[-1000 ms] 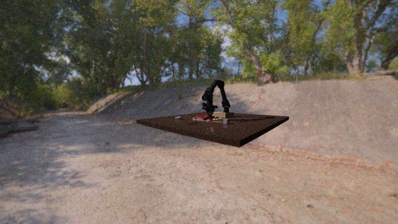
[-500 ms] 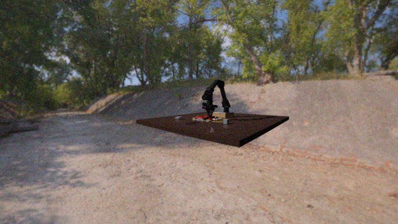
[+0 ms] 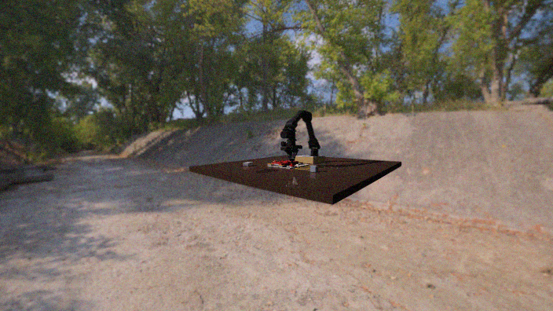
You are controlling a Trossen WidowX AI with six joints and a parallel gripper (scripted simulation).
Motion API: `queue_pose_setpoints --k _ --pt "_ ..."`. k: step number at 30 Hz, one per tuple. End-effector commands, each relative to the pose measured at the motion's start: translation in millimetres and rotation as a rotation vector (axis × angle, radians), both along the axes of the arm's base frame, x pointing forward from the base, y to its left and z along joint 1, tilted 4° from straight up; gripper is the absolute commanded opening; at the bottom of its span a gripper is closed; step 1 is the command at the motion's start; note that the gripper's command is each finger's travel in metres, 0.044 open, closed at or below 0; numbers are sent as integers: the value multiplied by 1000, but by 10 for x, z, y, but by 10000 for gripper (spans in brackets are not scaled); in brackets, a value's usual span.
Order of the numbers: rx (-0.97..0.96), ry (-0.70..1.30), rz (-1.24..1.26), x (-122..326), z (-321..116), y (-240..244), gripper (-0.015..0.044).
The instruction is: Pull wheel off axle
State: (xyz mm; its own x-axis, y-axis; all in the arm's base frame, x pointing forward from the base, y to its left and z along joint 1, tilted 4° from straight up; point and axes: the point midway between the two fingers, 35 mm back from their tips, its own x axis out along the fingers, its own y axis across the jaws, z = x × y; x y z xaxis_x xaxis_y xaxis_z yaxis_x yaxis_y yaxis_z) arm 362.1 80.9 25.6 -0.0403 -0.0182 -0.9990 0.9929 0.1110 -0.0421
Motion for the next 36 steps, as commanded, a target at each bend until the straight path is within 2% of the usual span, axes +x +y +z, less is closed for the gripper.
queue_pose_setpoints --k 1,30,36 --pt "1 -11 -3 17 53 5 0" --pt "0 -9 -4 15 149 6 0" --pt "0 -9 -5 21 276 10 0"
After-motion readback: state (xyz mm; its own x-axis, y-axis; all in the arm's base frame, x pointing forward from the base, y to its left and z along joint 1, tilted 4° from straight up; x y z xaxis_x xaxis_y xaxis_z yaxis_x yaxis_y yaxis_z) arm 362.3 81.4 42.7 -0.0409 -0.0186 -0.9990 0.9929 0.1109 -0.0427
